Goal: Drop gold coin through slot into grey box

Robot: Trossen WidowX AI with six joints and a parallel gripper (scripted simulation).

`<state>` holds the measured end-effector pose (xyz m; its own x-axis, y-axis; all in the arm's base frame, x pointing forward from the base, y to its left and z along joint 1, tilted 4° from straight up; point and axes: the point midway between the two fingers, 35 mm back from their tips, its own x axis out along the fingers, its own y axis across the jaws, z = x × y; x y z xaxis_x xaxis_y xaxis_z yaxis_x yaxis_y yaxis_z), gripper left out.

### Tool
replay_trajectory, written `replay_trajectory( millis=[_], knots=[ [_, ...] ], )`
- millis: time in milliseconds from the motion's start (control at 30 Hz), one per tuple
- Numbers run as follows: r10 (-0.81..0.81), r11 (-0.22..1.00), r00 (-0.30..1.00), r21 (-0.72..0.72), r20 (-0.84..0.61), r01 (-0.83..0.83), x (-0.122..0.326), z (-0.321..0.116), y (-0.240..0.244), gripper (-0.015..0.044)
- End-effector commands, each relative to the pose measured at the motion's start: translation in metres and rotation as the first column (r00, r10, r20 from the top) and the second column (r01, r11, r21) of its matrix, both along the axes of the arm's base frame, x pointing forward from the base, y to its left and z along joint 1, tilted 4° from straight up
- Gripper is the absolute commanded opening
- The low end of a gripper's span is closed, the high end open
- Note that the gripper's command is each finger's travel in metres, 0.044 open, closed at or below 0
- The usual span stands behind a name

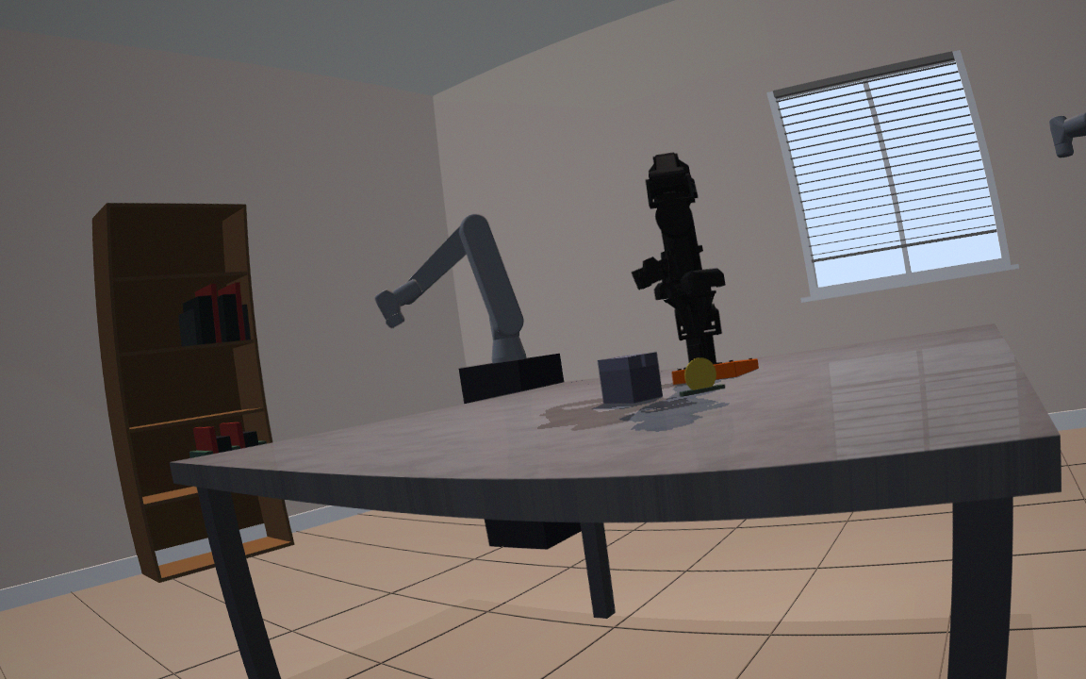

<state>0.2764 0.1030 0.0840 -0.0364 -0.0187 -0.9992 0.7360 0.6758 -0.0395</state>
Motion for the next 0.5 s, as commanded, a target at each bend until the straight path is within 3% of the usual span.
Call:
replay_trajectory(
  millis=[0,467],
  knots=[
    [0.003,1.0,1.0,0.0,-0.01,-0.003,-0.003,-0.013,-0.001,0.0161],
    [0.003,1.0,1.0,0.0,-0.01,-0.003,-0.003,-0.031,-0.001,0.0161]
  ],
)
